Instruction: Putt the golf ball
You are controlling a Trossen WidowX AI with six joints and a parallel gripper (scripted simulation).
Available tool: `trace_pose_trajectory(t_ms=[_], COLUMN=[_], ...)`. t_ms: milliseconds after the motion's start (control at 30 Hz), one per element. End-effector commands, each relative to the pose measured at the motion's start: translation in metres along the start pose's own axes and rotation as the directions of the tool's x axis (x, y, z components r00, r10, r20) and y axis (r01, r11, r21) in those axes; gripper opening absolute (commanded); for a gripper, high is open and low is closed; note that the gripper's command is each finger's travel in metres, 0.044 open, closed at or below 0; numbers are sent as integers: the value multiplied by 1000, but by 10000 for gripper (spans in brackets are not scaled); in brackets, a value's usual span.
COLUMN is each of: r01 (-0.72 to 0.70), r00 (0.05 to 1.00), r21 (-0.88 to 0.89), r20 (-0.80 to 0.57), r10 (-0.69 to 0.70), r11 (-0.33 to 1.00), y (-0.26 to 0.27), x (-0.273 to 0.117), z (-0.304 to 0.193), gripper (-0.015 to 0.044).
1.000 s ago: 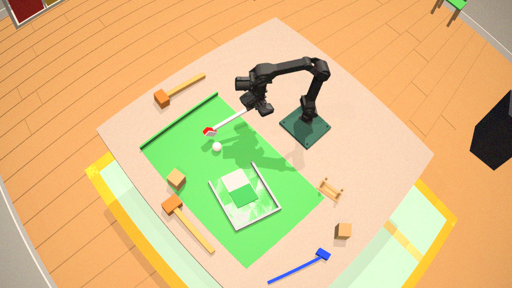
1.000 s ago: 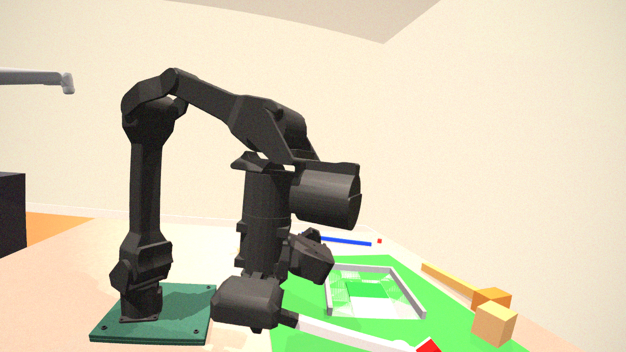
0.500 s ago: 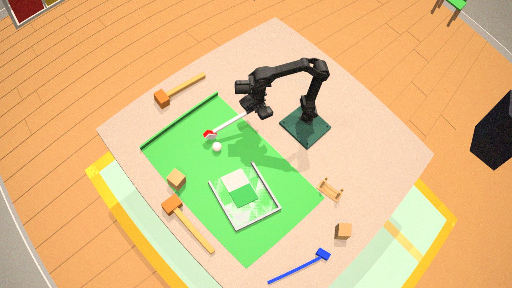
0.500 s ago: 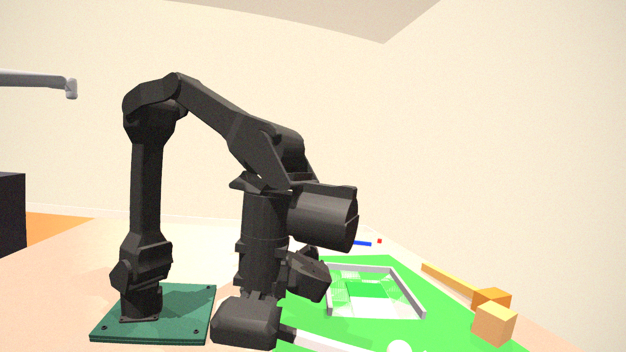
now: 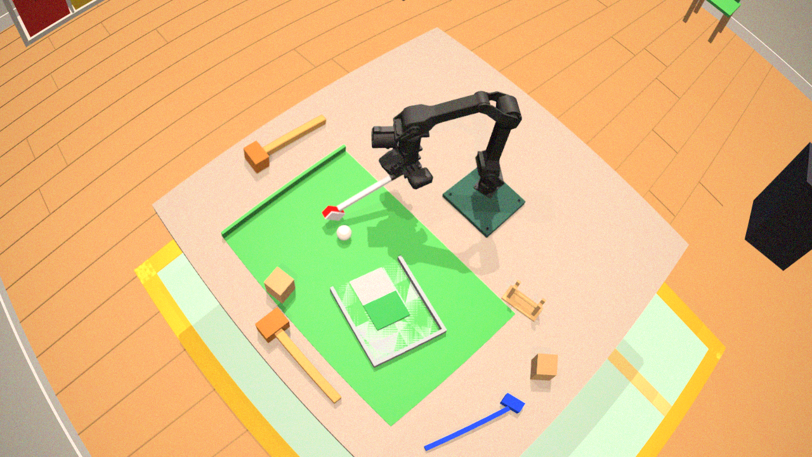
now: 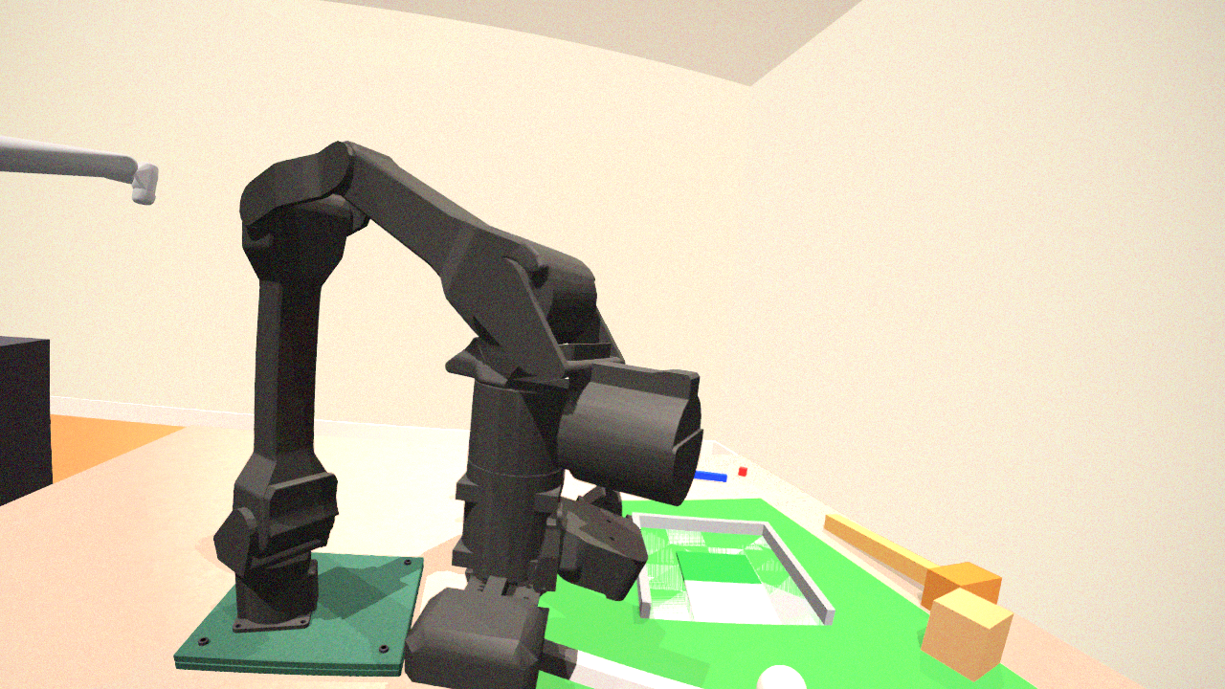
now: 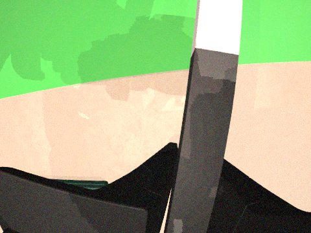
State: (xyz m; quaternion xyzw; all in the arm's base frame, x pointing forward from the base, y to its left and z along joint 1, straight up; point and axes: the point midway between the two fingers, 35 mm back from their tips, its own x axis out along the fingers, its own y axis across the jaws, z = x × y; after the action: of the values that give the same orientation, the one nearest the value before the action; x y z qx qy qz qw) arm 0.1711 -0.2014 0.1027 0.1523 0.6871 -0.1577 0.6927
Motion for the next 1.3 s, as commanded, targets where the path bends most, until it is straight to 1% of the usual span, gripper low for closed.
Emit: trace_pose_trajectory(t_ms=[0, 133, 567, 633, 767, 933, 1000, 1267], r01=[7, 9, 3, 2, 0, -4, -5, -5], r00=[1000, 1000, 1000, 1000, 1000, 1000, 1000, 1000], r21=[3, 5, 1, 2, 3, 5, 5, 5], r20=[12, 13, 7, 8, 11, 13, 14, 14], r10=[-7, -9, -3, -2, 0, 4, 5, 5], r11=[1000, 1000, 1000, 1000, 1000, 1000, 1000, 1000], y=[-14, -26, -21, -5, 46, 105, 113, 113], x=[0, 1, 2, 2, 1, 1, 2, -5], z=[2, 2, 1, 5, 11, 5, 3, 3], gripper=[0, 0, 0, 0, 0, 0, 0, 0])
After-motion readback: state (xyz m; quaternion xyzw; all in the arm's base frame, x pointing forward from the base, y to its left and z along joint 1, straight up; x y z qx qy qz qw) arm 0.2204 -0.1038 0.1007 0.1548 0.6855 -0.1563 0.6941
